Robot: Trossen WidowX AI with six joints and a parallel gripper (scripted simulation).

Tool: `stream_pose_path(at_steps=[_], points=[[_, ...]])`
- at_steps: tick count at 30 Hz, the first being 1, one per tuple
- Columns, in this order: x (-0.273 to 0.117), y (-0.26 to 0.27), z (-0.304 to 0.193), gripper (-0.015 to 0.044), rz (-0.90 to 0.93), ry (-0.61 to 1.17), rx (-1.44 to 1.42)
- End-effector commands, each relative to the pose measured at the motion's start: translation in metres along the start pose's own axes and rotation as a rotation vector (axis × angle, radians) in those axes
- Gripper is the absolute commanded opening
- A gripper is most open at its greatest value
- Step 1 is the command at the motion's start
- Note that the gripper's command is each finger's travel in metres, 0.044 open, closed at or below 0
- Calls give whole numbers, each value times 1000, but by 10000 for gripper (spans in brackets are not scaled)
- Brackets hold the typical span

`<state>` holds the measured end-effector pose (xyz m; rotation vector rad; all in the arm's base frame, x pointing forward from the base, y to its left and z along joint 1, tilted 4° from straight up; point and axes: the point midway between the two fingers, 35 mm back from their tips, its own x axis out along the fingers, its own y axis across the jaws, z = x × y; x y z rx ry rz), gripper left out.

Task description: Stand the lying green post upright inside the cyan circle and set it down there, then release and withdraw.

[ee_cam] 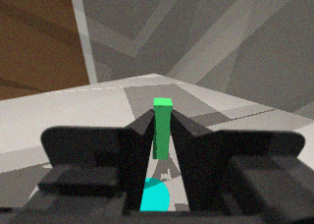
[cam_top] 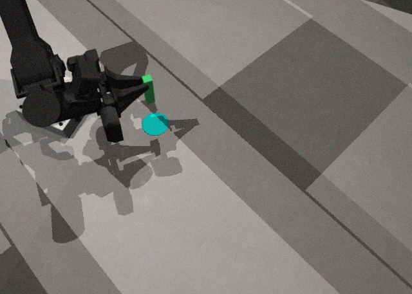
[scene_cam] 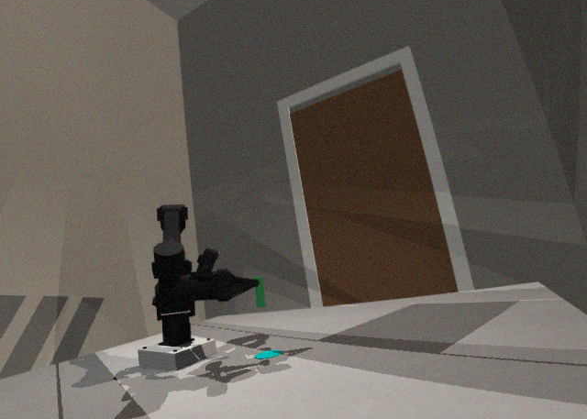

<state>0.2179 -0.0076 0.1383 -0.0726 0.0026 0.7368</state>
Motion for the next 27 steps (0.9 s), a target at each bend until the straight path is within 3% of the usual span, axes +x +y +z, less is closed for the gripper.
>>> stream_pose_path(at_steps=[1, 27], points=[[1, -1, -6, 22, 3, -1, 4], [4, -7, -45, 22, 5, 2, -39]])
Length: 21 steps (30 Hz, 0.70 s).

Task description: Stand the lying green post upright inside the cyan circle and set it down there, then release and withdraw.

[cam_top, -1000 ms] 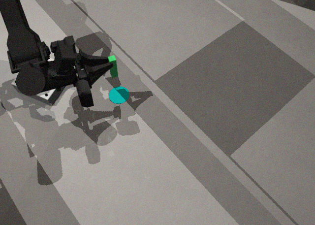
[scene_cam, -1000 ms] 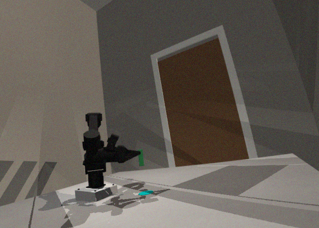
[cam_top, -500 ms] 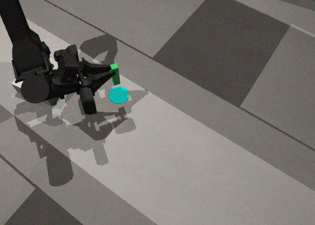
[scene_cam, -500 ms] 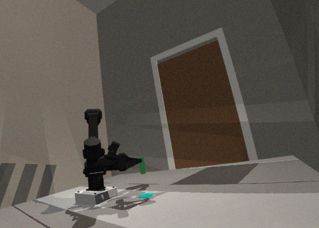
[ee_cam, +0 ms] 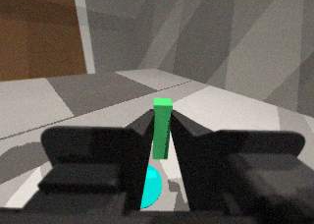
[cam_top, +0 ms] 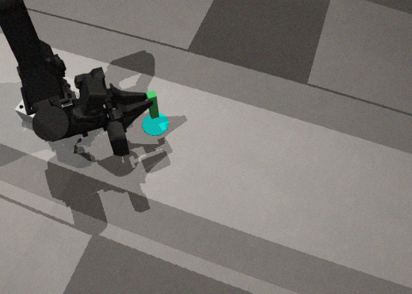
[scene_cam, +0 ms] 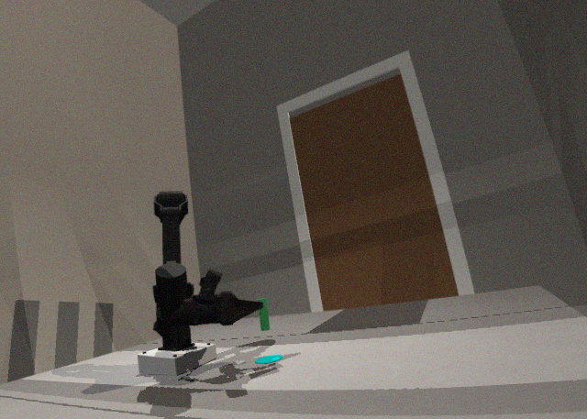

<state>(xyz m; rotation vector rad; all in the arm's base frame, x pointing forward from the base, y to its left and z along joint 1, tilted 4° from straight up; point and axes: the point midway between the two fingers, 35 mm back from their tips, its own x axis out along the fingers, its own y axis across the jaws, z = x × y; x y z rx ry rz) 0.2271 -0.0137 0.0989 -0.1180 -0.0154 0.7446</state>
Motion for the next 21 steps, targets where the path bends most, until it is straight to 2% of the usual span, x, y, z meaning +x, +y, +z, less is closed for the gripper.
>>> stream_pose_path(at_steps=[1, 21], points=[[1, 1, -6, 22, -3, 3, 7], [3, 10, -30, 22, -1, 5, -25]])
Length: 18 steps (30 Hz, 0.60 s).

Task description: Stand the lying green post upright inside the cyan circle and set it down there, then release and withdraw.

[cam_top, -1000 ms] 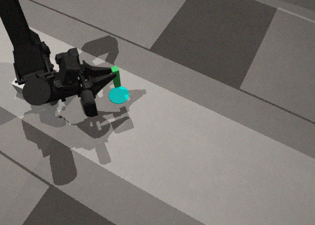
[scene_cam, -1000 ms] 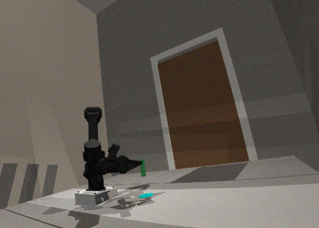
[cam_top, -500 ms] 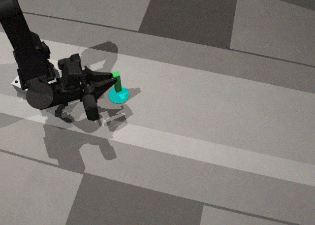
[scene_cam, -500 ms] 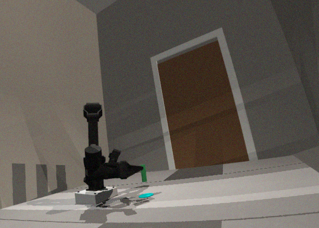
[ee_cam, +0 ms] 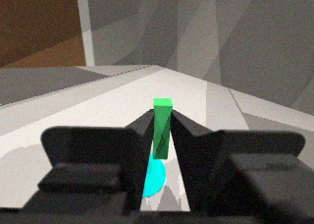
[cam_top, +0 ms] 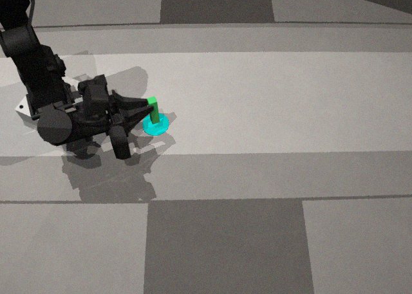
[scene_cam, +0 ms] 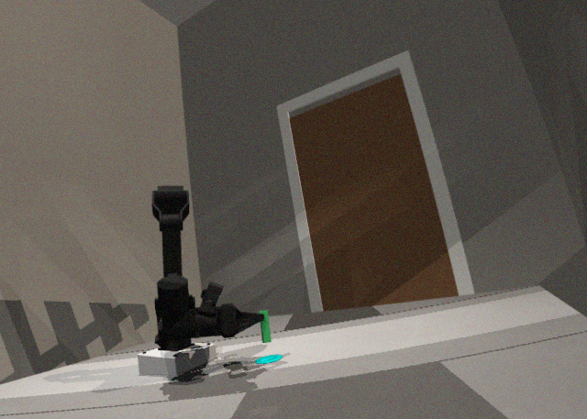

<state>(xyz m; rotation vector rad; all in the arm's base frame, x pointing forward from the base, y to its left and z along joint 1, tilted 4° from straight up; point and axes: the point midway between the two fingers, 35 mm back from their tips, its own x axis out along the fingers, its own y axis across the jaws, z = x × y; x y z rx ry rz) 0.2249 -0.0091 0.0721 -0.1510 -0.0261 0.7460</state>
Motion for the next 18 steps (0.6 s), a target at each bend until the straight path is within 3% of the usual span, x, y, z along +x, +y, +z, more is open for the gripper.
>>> stream_pose_path(at_steps=[1, 18], points=[[0, 3, -4, 22, -3, 3, 7], [2, 14, -17, 22, -1, 5, -14]])
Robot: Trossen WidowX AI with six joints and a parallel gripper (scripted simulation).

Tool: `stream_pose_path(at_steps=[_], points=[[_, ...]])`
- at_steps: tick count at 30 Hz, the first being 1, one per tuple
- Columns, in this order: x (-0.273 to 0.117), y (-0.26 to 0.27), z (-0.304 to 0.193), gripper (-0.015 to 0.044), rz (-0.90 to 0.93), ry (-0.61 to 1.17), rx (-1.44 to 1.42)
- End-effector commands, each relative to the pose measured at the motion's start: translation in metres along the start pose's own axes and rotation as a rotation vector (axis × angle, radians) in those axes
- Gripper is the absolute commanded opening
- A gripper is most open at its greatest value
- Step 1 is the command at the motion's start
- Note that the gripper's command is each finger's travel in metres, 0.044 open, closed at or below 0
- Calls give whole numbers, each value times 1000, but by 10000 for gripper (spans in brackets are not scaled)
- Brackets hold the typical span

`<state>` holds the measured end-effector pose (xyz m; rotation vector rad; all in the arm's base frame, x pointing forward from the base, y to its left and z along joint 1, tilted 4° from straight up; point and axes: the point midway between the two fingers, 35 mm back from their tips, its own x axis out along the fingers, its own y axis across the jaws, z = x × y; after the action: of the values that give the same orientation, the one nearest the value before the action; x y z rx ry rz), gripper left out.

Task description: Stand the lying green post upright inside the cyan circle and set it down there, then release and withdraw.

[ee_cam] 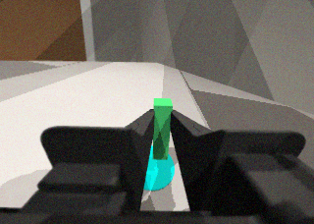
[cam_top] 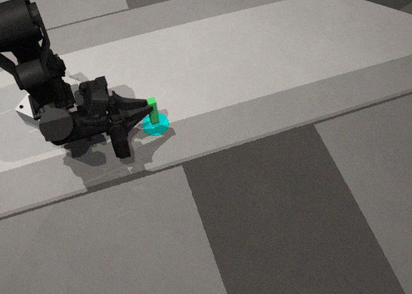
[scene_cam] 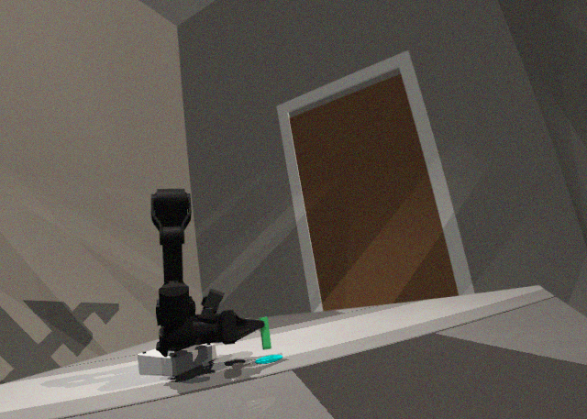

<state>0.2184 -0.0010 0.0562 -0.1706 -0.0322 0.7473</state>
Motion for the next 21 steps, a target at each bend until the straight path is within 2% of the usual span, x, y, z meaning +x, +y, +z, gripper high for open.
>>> stream_pose_path(at_steps=[1, 19, 21], points=[[1, 2, -4, 22, -1, 5, 6], [4, 9, -20, 22, 14, 18, 7], [4, 9, -20, 75, 14, 18, 7]])
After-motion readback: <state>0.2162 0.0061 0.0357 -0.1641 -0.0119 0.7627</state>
